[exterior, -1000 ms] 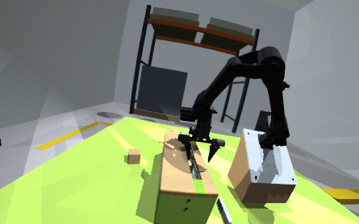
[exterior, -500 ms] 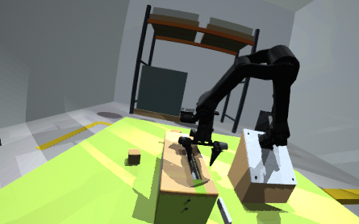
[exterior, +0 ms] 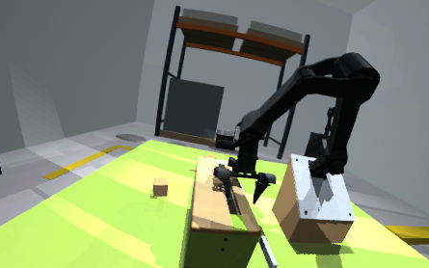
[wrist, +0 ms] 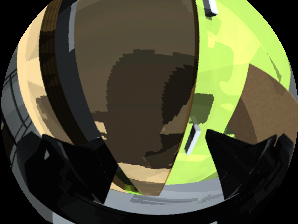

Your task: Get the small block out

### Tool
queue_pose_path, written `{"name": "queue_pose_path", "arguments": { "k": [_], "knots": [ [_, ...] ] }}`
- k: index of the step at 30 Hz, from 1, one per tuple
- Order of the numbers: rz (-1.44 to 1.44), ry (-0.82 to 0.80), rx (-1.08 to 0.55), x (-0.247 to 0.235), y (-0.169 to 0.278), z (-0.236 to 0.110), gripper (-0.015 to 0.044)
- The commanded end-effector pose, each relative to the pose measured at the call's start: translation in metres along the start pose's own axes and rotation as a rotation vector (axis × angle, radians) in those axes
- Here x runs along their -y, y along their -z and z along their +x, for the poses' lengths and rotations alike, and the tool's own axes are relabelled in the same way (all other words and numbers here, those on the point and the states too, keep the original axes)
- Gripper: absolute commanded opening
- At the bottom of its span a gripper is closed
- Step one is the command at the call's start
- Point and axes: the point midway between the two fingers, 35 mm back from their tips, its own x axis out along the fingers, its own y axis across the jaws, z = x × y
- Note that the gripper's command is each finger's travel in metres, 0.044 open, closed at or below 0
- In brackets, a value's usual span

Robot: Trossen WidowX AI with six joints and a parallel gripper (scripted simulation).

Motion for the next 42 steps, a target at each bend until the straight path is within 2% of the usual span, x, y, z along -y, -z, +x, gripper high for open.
{"name": "queue_pose_path", "arguments": {
  "k": [1, 42],
  "knots": [
    [-0.007, -0.003, -0.004, 0.000, 0.008, 0.002, 0.0400],
    [-0.006, -0.003, -0.007, -0.001, 0.078, 0.026, 0.0400]
  ]
}}
